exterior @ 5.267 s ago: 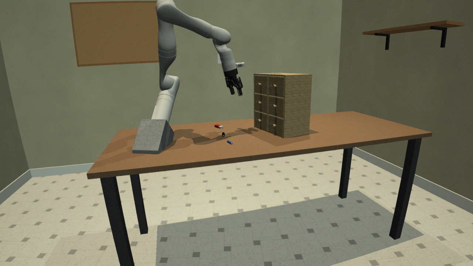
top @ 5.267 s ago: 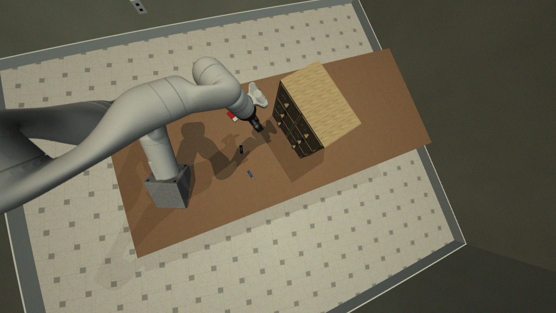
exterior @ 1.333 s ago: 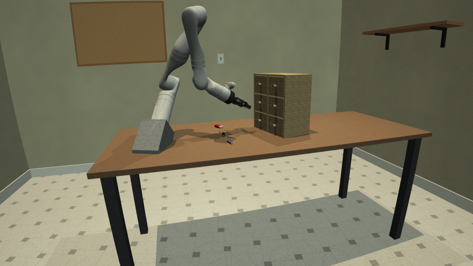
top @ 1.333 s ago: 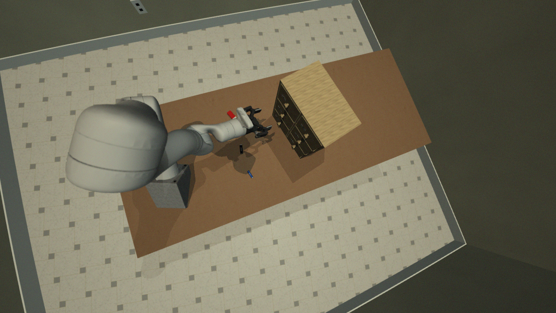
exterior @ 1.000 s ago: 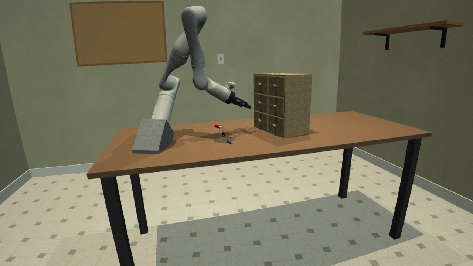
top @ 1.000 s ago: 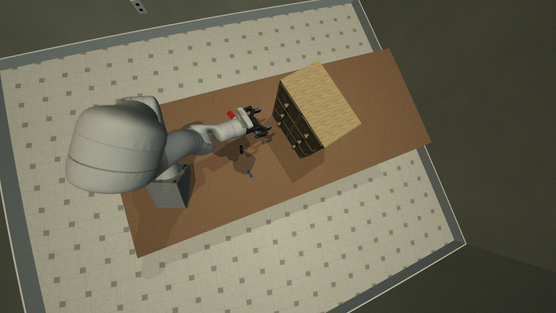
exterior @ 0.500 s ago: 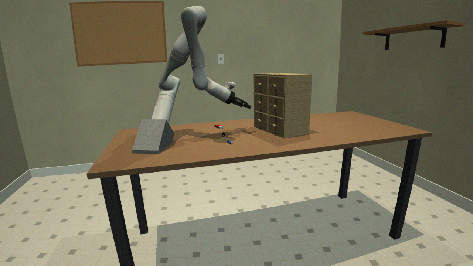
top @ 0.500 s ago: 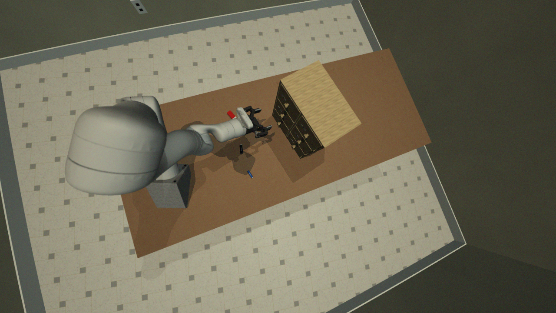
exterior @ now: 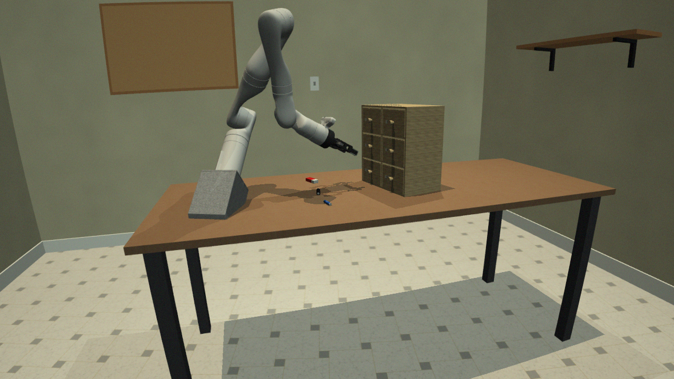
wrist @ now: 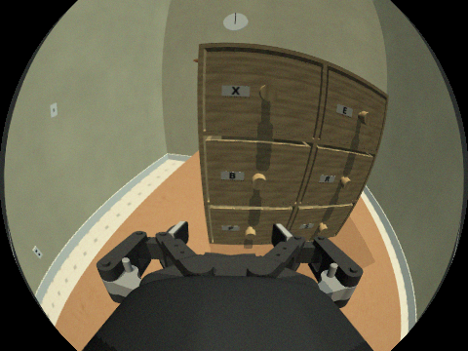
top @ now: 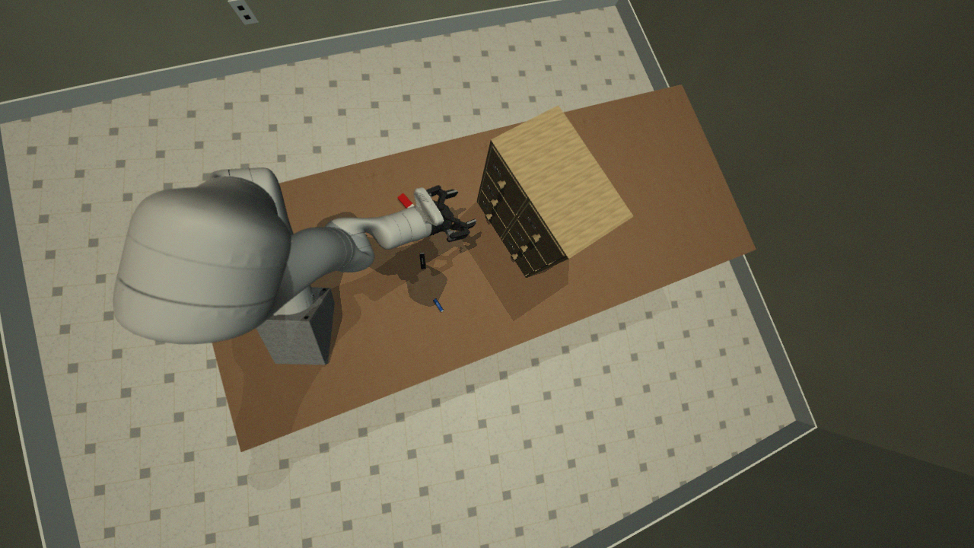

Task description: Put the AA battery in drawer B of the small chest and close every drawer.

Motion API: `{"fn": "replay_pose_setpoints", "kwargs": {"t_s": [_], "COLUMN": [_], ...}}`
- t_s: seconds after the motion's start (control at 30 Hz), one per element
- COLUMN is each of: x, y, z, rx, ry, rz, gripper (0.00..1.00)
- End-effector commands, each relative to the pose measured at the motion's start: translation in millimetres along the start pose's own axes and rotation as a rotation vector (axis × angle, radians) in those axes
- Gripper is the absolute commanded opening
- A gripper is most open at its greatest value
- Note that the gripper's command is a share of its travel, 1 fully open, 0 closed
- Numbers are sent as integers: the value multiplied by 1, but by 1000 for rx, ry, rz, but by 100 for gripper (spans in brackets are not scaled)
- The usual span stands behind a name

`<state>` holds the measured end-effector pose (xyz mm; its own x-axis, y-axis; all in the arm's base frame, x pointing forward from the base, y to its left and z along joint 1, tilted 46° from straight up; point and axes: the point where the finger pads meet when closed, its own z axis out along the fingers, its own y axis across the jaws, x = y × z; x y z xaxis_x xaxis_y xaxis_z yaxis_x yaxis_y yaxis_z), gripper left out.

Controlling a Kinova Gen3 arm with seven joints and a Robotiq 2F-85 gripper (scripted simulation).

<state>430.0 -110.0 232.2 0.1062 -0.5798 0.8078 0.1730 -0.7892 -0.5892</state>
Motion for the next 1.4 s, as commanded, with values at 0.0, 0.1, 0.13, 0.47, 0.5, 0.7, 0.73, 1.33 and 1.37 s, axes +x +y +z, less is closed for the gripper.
{"fn": "replay_pose_setpoints", "kwargs": {"t_s": [0.0, 0.1, 0.13, 0.47, 0.5, 0.7, 0.73, 1.33, 1.37], "x": [1, 1, 1, 1, 1, 1, 2, 3, 3], "y": [0, 0, 0, 0, 0, 0, 0, 0, 0], "z": [0, 0, 0, -1, -1, -2, -2, -7, -7], "rx": [-1, -1, -1, -1, -1, 0, 0, 0, 0], "ry": [1, 1, 0, -4, -5, -13, -15, -59, -59], "rz": [0, 0, 0, 0, 0, 0, 0, 0, 0], "gripper": [100, 100, 100, 100, 100, 100, 100, 100, 100]}}
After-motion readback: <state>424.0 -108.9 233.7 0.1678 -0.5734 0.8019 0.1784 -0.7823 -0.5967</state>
